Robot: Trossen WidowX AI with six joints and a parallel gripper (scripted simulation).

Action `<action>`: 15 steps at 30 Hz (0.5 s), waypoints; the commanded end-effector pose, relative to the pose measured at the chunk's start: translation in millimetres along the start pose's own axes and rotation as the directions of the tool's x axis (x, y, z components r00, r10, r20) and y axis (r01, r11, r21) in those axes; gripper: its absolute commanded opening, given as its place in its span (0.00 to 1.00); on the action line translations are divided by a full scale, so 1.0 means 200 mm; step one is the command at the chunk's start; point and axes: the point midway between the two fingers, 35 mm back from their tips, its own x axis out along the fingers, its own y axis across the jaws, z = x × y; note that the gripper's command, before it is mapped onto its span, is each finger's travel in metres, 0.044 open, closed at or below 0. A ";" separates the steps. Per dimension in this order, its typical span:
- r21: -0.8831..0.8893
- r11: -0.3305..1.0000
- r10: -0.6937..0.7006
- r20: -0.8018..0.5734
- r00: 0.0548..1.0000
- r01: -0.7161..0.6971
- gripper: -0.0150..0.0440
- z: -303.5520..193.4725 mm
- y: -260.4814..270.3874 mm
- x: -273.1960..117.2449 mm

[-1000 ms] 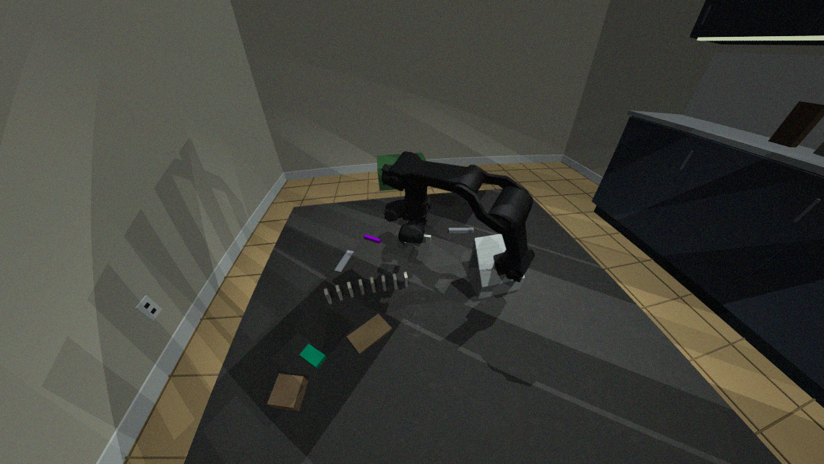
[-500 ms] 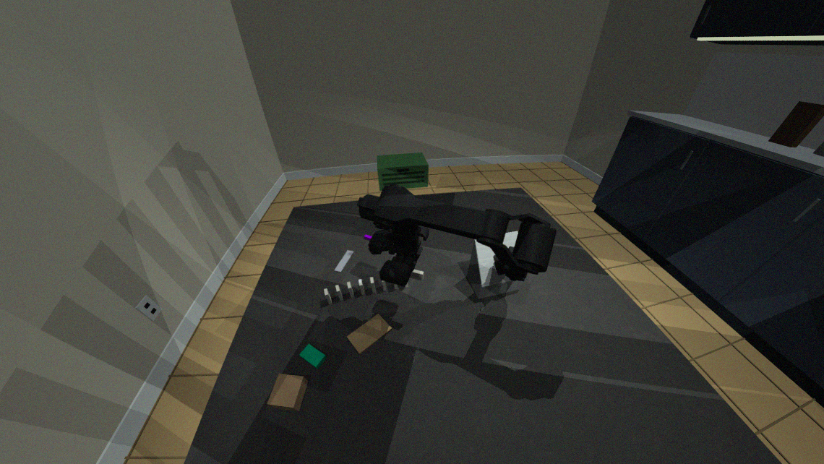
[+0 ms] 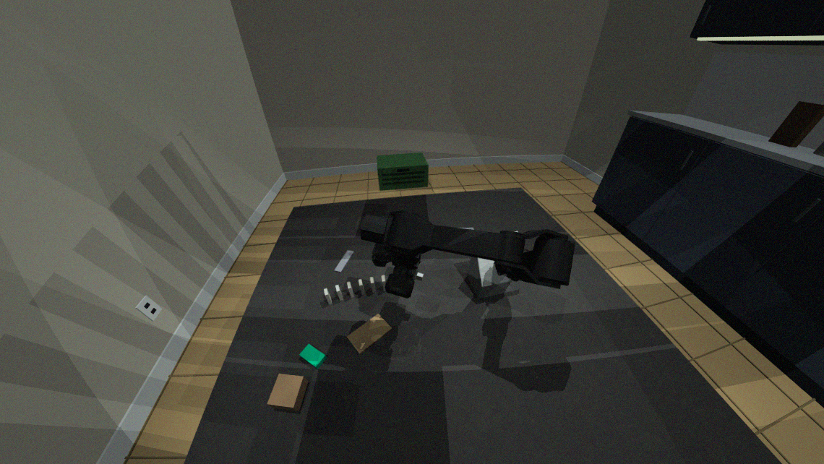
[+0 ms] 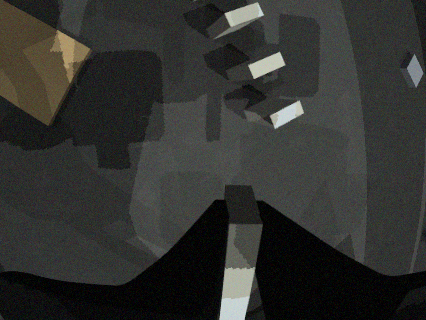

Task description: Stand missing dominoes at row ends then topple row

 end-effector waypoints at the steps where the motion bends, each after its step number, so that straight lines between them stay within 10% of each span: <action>1: -0.004 0.998 -0.064 0.048 0.997 0.064 0.30 0.00 -0.01 0.05; 15: 0.009 0.974 -0.221 0.270 0.937 0.227 0.30 0.03 -0.04 0.15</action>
